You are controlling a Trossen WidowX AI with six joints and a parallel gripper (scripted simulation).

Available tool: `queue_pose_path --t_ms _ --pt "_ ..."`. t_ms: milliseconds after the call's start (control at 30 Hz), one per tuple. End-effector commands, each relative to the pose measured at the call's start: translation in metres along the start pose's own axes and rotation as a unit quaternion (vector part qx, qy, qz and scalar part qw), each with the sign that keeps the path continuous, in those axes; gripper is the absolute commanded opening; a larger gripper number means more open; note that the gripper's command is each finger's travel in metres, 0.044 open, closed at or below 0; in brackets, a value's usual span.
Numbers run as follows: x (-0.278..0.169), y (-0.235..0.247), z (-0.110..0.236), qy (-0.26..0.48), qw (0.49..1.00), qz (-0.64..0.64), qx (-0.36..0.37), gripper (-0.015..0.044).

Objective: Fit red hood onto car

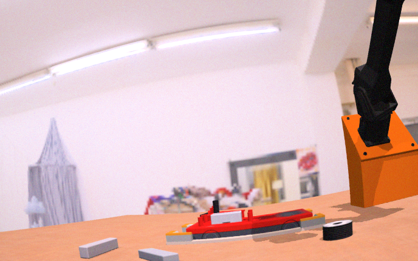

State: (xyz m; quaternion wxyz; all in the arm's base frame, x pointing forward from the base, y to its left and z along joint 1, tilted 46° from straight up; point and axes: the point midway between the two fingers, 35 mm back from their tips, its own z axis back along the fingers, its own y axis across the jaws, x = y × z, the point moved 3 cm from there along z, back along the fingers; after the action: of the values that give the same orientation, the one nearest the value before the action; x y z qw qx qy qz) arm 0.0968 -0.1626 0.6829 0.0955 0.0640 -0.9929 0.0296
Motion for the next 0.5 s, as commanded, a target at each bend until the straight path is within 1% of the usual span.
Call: queue_pose_path --t_ms 0,167,333,467 --pt "-0.001 -0.001 0.0 0.001 1.0 -0.001 -0.002 0.0026" --pt "-0.035 -0.036 0.012 0.032 0.998 -0.021 -0.052 0.0157" --pt "-0.06 -0.07 0.024 0.07 0.992 0.01 -0.103 0.0289" --pt "-0.099 -0.111 0.045 0.129 0.978 0.042 -0.16 0.0394"
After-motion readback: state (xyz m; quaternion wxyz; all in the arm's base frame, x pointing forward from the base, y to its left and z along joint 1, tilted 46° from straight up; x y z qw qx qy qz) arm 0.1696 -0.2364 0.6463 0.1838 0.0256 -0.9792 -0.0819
